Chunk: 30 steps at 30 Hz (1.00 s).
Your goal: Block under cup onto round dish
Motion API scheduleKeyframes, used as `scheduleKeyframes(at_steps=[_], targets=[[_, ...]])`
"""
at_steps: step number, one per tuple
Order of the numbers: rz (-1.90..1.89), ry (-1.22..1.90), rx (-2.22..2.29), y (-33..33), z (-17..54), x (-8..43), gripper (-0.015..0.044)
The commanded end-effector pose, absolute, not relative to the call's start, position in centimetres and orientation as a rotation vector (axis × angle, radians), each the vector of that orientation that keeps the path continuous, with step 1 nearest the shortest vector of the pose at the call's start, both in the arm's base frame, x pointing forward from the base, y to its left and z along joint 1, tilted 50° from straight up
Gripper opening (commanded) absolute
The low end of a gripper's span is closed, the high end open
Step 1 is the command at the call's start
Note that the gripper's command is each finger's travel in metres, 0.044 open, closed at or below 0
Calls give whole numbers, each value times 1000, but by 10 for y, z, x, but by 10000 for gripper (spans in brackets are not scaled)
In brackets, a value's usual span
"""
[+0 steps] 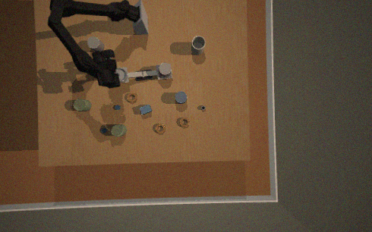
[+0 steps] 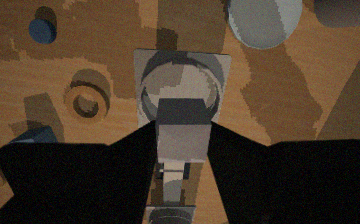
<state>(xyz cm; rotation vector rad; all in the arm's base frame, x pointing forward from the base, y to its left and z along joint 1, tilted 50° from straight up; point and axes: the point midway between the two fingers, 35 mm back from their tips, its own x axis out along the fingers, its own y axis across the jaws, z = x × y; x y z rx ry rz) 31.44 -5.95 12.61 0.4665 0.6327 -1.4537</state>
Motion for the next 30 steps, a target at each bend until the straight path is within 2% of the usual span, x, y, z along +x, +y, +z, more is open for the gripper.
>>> scheduleKeyframes(at_steps=[1, 10, 19, 30], targets=[[-1450, 629, 474, -39, 144, 314, 0], [-1452, 631, 478, -34, 154, 310, 0], [-1437, 659, 520, -104, 164, 279, 0], [-1452, 621, 470, -176, 175, 218, 0]])
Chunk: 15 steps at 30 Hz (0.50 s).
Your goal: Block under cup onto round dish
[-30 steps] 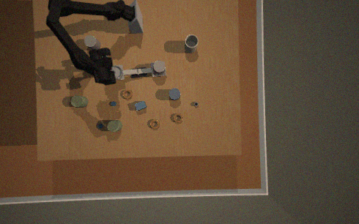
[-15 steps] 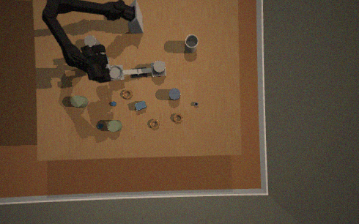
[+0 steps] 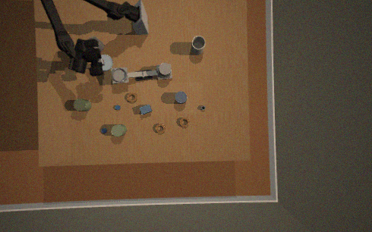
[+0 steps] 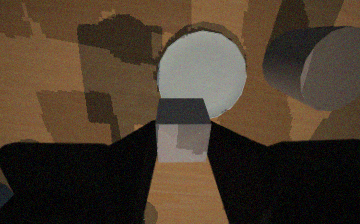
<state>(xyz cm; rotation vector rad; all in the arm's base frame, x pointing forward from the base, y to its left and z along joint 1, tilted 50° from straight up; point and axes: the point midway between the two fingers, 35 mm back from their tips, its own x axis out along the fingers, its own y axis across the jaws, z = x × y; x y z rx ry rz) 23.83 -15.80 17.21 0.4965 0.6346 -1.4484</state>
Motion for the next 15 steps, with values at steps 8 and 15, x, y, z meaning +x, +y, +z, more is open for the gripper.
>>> scheduleKeyframes(at_steps=[8, 15], targets=[[-1455, 618, 465, -182, 173, 214, 0], [-1455, 617, 465, -203, 156, 214, 0]])
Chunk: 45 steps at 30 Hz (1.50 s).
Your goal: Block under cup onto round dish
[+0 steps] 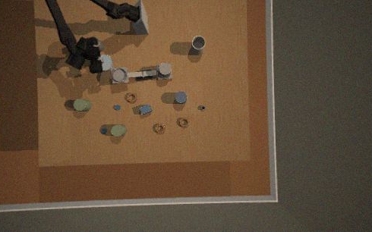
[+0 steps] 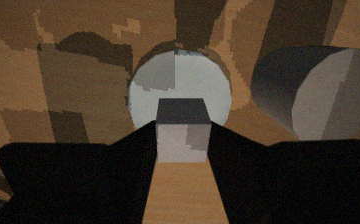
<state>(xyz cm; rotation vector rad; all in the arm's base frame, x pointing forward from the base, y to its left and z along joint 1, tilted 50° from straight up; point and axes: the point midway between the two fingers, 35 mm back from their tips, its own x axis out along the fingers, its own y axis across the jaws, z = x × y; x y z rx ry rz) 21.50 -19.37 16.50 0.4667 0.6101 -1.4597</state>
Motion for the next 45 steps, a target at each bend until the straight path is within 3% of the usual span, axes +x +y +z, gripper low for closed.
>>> scheduleKeyframes(at_steps=[1, 22, 39, 45], targets=[[-1455, 617, 464, -206, 153, 214, 0], [-1456, 615, 461, -227, 136, 214, 0], [-1452, 613, 448, -223, 141, 216, 440], [-1418, 622, 414, -212, 149, 224, 440]])
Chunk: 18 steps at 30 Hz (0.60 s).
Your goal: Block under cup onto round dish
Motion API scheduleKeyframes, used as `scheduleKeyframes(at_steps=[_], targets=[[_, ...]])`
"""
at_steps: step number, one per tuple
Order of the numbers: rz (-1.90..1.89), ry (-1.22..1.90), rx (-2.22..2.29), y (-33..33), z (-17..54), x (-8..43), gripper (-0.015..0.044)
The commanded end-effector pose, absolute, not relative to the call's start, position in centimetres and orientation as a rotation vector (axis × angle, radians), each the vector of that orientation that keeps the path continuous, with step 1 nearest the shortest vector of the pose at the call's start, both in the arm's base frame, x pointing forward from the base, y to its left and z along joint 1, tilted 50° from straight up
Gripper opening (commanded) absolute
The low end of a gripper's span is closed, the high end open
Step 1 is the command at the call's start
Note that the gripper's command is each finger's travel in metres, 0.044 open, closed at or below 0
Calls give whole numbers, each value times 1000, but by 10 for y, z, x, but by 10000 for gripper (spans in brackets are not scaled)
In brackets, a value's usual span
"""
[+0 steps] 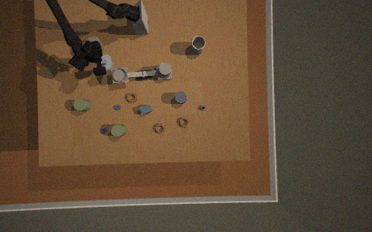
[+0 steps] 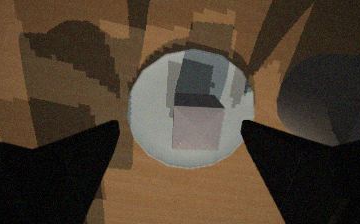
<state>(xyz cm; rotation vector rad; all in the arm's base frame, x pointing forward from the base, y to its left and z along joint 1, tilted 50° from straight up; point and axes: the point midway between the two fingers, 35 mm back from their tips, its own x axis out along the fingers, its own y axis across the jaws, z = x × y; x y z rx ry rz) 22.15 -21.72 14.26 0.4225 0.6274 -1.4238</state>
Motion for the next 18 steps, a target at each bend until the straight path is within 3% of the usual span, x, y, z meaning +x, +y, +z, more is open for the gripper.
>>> scheduleKeyframes(at_steps=[1, 18], targets=[[-1420, 622, 418, -210, 150, 224, 440], [-1444, 625, 462, -146, 201, 215, 440]])
